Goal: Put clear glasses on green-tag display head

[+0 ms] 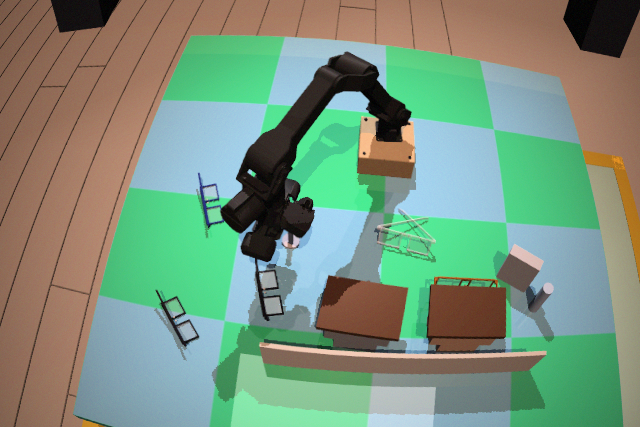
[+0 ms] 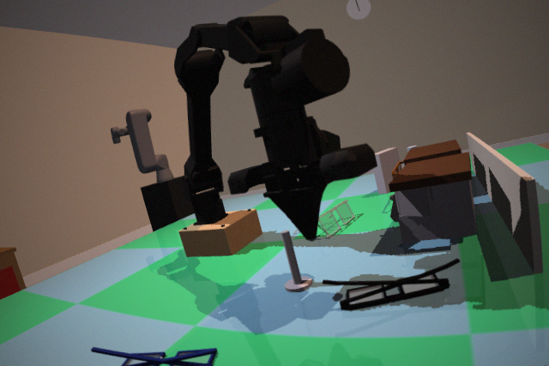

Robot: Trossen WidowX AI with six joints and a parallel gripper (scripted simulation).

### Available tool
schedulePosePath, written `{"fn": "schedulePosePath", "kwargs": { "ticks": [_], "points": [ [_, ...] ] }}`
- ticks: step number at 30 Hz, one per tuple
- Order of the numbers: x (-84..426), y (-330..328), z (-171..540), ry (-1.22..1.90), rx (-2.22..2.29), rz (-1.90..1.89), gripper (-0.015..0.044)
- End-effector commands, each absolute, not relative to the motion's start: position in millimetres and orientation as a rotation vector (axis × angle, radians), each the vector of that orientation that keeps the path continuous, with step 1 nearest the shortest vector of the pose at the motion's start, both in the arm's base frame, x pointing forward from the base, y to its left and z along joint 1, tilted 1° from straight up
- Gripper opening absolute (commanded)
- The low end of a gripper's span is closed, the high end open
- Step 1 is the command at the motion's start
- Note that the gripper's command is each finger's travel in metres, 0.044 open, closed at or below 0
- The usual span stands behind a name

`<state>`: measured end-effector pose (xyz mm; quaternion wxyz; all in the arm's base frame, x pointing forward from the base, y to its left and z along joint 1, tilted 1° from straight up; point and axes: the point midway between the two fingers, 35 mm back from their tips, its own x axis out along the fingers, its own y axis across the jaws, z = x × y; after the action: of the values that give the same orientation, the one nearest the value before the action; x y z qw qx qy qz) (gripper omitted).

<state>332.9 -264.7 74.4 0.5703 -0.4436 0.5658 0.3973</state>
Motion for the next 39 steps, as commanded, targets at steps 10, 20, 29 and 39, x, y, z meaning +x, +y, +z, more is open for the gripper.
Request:
{"fn": "schedulePosePath", "kwargs": {
  "ticks": [10, 20, 29, 39],
  "points": [
    [334.6, -264.1, 55.5, 1.319, -1.042, 0.944, 0.0000],
    [335.4, -264.8, 39.1, 1.319, -1.042, 0.944, 0.0000],
    [335.6, -265.0, 24.4, 1.319, -1.042, 0.944, 0.0000],
    [335.4, -264.9, 14.0, 1.319, -1.042, 0.945, 0.0000]
  ]
}}
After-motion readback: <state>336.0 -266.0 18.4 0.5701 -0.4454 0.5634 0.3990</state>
